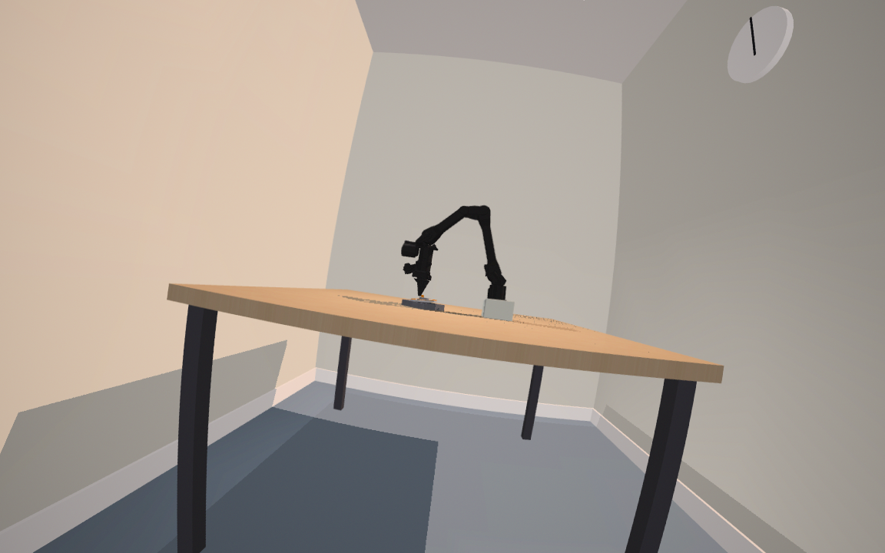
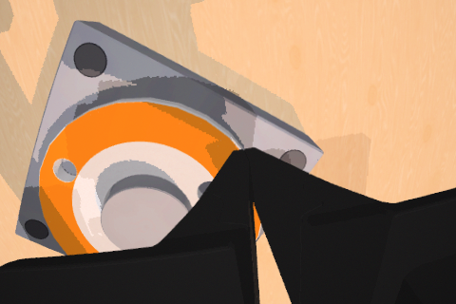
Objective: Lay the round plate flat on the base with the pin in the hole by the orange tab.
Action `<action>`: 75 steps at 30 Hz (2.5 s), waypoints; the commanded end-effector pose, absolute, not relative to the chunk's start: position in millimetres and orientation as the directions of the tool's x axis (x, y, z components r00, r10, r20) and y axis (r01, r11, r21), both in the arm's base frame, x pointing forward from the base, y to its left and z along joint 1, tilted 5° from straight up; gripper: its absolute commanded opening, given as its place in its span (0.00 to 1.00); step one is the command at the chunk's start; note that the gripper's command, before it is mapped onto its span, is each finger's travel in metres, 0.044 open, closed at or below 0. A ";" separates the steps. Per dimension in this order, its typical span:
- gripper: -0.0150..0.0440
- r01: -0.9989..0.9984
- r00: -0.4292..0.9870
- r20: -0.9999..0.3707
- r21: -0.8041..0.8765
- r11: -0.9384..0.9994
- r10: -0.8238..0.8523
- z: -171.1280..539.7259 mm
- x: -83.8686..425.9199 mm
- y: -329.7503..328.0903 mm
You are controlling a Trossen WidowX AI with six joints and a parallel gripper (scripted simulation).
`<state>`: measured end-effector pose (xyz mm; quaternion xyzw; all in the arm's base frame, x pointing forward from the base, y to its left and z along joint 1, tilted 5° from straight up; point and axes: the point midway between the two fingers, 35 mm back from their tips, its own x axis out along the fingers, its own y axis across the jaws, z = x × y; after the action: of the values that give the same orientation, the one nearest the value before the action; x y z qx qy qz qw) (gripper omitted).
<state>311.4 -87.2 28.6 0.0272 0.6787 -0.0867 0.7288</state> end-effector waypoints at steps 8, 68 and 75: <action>0.25 0.161 0.051 -0.995 -0.082 0.984 -0.091 27.3 297.1 -89.5; 0.25 0.157 0.049 -0.995 -0.082 0.984 -0.091 62.1 264.0 -79.0; 0.25 0.157 0.049 -0.995 -0.082 0.984 -0.091 62.1 264.0 -79.0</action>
<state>263.9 -78.9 62.6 0.0242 0.6840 -0.0859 0.7240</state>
